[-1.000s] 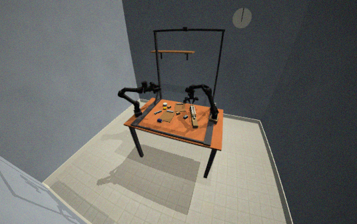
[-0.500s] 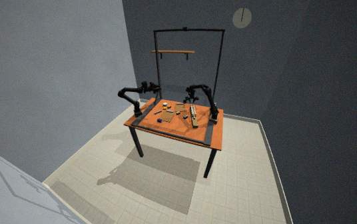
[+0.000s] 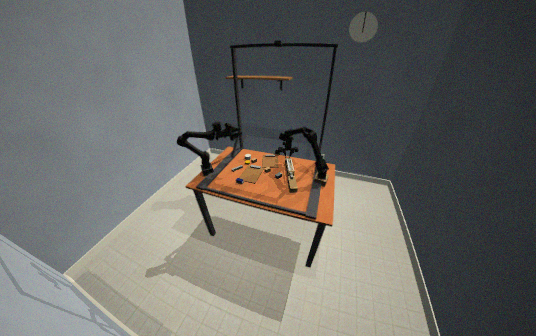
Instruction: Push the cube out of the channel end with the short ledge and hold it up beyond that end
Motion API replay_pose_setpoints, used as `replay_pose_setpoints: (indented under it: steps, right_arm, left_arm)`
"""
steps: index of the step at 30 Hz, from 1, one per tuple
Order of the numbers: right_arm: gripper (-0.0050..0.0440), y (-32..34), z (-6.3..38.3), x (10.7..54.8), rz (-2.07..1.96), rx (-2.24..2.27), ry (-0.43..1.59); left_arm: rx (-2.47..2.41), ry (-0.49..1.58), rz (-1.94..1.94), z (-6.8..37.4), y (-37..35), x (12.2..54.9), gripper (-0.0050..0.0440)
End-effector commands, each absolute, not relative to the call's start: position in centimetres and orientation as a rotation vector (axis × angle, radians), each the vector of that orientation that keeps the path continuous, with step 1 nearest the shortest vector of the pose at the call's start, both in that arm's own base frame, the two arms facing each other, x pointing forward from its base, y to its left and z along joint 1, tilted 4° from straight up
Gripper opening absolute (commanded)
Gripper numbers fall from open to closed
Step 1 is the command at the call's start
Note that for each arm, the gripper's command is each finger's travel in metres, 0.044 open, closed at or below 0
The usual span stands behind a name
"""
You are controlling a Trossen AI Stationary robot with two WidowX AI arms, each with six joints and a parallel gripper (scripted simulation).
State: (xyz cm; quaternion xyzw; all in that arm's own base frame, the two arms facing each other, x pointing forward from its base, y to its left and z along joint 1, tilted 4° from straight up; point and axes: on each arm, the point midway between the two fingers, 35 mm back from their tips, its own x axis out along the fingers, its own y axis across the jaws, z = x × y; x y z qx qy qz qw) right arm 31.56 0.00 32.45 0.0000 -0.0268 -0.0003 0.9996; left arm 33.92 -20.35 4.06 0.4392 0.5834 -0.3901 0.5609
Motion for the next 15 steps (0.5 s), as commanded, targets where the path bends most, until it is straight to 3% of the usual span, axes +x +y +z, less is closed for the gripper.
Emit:
replay_pose_setpoints:
  steps: [1, 15]
  right_arm:
    - [0.0400, 0.0, 33.1, 31.4, -0.002, 0.006, -0.070]
    - [0.0400, 0.0, 33.1, 31.4, -0.002, 0.006, -0.070]
  left_arm:
    - [1.033, 1.354, -0.917, 4.0, -20.4, 34.1, 0.0170]
    - [1.036, 1.352, -0.922, 1.9, -20.3, 34.1, 0.0170]
